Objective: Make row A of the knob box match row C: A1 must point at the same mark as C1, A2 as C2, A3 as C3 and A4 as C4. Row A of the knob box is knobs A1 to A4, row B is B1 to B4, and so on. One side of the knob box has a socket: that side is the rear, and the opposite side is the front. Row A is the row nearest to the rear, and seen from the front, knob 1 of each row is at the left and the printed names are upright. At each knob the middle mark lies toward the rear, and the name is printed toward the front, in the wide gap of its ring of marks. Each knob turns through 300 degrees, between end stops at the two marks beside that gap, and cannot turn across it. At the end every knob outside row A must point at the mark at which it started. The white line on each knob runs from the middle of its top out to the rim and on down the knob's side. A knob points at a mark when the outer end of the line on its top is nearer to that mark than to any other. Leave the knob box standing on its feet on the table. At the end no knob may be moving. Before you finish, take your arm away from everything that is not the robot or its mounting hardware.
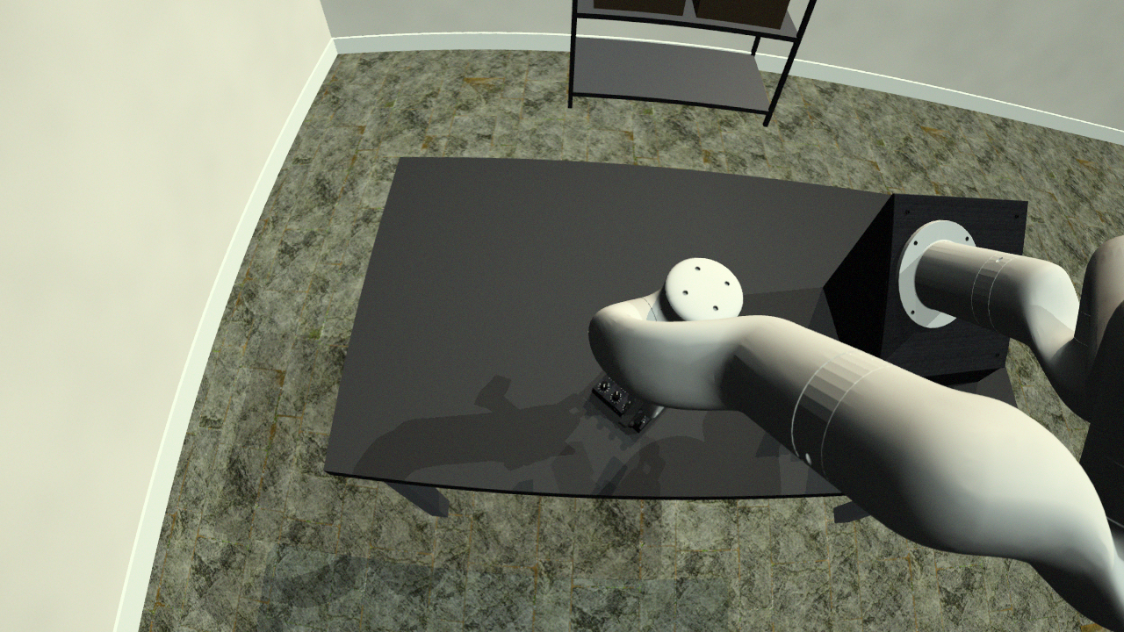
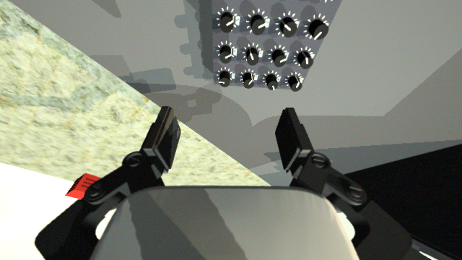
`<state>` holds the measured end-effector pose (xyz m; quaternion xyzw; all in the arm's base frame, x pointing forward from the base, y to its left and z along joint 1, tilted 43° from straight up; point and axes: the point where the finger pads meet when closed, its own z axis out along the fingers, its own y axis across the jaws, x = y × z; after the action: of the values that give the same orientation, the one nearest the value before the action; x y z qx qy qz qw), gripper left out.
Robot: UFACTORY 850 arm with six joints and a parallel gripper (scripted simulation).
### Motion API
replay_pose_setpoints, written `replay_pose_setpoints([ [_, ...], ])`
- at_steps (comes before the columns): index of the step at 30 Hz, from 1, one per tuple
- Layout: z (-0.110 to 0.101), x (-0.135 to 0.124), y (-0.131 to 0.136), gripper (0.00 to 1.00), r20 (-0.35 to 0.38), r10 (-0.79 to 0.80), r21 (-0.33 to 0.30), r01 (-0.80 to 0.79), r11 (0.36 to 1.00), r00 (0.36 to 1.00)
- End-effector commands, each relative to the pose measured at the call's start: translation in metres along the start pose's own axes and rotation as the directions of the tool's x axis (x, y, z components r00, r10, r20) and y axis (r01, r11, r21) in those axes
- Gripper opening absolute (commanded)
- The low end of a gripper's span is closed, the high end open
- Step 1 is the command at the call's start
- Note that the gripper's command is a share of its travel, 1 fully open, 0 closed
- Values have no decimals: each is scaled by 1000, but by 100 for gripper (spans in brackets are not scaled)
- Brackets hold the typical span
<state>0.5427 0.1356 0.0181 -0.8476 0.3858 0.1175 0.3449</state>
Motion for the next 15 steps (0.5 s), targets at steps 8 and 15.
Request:
replay_pose_setpoints([
  [8,0,-2,-5,19,7,93,-14,-93,996,996],
  [15,0,-2,-5,19,7,93,-14,-93,996,996],
])
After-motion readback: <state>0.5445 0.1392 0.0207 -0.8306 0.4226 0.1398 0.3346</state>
